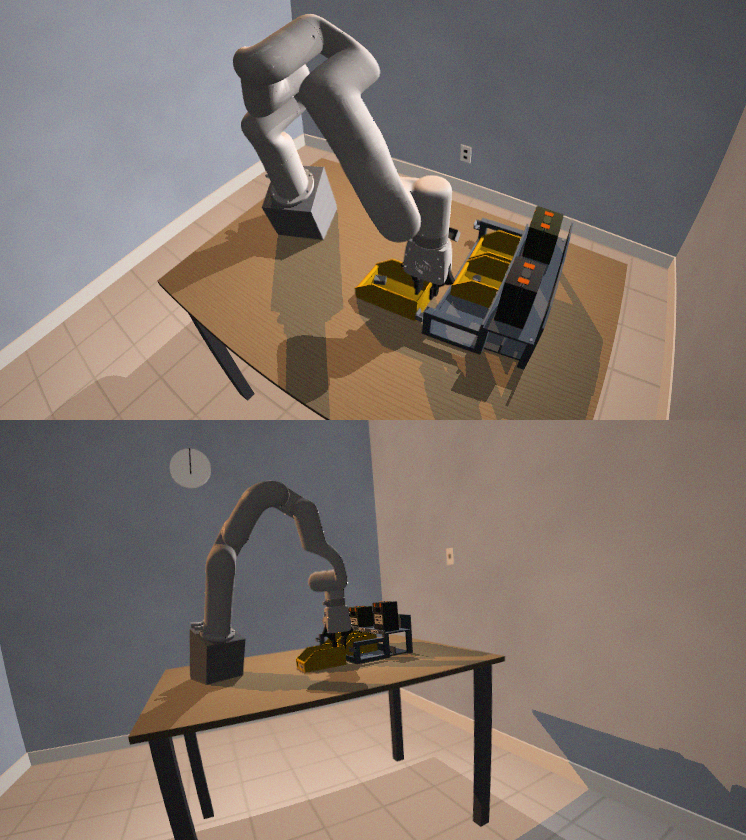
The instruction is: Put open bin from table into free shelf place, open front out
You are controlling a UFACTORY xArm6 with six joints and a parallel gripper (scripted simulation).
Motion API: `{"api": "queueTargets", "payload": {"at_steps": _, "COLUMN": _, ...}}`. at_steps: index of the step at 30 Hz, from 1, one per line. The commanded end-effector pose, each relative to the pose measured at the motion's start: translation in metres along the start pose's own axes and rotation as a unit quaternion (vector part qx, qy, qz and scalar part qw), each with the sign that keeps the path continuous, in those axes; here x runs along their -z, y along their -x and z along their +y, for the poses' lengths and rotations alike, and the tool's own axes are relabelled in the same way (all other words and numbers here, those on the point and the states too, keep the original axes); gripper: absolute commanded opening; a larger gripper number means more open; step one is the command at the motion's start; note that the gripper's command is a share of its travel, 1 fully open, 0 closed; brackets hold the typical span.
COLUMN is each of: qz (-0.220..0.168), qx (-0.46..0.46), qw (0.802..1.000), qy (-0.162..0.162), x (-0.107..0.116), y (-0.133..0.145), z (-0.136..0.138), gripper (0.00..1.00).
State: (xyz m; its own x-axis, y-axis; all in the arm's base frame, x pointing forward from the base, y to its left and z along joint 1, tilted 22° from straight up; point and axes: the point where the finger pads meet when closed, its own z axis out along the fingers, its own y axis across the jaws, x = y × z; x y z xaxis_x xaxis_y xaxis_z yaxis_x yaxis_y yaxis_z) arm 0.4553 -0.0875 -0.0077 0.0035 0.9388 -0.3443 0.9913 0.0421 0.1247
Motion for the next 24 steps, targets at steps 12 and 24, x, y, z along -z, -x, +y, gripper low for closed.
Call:
{"api": "queueTargets", "payload": {"at_steps": 12, "qz": 0.0, "qx": 0.0, "qw": 1.0, "qy": 0.002, "x": 0.0015, "y": 0.0003, "z": 0.002, "gripper": 0.0}}
{"api": "queueTargets", "payload": {"at_steps": 24, "qz": 0.0, "qx": 0.0, "qw": 1.0, "qy": 0.002, "x": 0.0015, "y": 0.0003, "z": 0.002, "gripper": 0.0}}
